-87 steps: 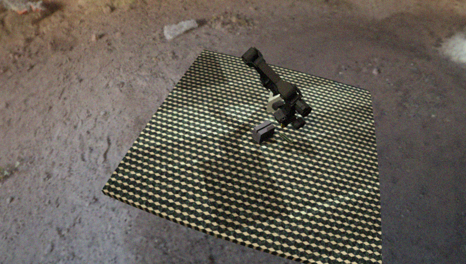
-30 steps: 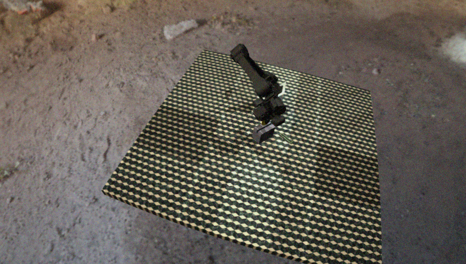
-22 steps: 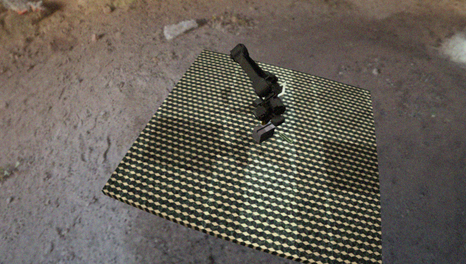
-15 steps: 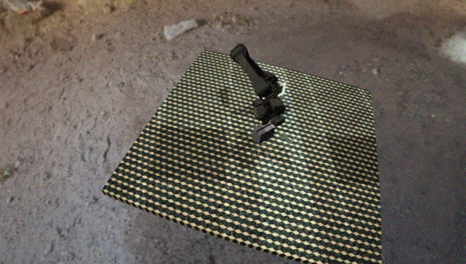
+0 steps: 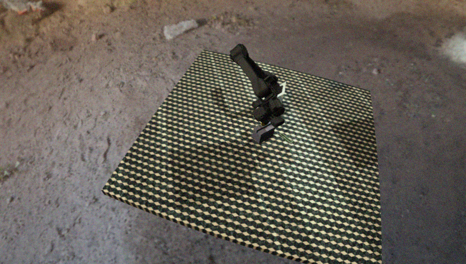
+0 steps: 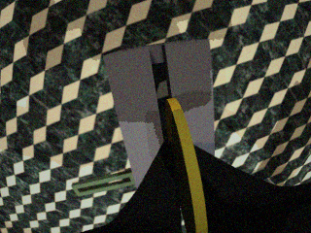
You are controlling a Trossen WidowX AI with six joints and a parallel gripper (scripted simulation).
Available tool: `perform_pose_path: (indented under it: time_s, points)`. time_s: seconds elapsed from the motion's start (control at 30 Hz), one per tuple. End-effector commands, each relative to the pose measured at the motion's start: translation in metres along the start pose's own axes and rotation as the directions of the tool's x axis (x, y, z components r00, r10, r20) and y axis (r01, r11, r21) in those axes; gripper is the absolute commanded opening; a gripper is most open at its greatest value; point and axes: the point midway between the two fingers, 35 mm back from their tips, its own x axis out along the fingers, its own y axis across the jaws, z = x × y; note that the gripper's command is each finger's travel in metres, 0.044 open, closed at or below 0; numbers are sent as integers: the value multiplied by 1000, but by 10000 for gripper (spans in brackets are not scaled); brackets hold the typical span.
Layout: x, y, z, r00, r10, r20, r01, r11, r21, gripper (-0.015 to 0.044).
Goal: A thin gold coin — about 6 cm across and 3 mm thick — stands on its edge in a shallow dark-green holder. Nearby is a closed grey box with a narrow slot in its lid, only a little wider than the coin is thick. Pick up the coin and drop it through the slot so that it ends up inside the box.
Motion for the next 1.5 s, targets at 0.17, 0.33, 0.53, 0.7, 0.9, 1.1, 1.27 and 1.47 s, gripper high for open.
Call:
perform_pose_path:
  time_s: [0.17,0.33,0.53,0.7,0.9,1.1,1.27,1.47]
  points:
    - [5,0,0,1000,-3,4,3,1000,-6,0]
    - [7,0,0,1000,-3,4,3,1000,-5,0]
    - [10,0,0,1000,-3,4,3,1000,-5,0]
    - [12,-1,0,1000,-3,4,3,1000,-6,0]
    - [10,0,0,1000,0,0,0,1000,1,157]
    - [10,0,0,1000,0,0,0,1000,1,161]
    - [7,0,0,1000,0,0,0,1000,1,213]
    - [-11,0,0,1000,0,0,0,1000,0,371]
